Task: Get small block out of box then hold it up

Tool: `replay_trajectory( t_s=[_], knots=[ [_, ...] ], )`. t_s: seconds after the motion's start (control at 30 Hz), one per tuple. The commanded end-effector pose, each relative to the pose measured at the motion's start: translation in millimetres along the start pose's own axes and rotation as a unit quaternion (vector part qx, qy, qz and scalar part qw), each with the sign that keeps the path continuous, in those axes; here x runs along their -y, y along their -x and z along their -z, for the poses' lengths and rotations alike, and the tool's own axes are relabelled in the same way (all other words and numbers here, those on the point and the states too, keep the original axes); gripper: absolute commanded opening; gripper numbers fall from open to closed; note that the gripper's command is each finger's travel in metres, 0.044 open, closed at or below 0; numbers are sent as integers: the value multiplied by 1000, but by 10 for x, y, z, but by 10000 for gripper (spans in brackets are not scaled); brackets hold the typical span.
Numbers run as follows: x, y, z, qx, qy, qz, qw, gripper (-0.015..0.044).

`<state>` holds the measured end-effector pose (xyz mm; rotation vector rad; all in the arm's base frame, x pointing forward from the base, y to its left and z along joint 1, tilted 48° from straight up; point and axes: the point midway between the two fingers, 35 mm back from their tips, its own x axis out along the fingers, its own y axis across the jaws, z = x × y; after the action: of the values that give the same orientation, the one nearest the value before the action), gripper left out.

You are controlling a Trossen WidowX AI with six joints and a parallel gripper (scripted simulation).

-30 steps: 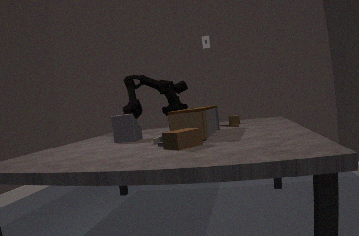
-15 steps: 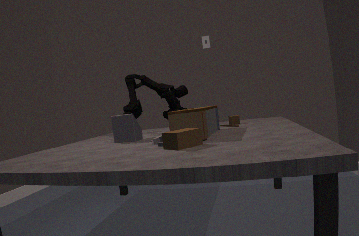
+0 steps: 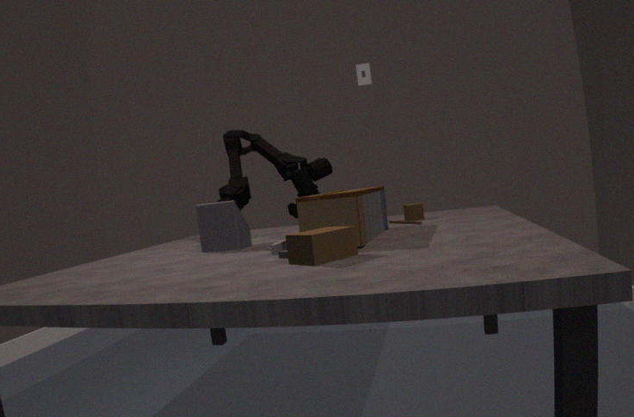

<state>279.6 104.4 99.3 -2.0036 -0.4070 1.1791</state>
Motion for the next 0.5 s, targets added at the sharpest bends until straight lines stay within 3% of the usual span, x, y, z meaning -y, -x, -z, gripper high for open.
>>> replay_trajectory(
  t_s=[0.0,0.2,0.3,0.37,0.47],
  knots=[
    [-21,-35,-14,0,-5,-3,1000,233],
    [-21,-35,-14,0,-5,-3,1000,75],
    [-21,-35,-14,0,-5,-3,1000,55],
    [-23,-12,1,0,-4,-4,1000,3],
    [-28,94,66,1,-3,-6,1000,0]
  ],
)
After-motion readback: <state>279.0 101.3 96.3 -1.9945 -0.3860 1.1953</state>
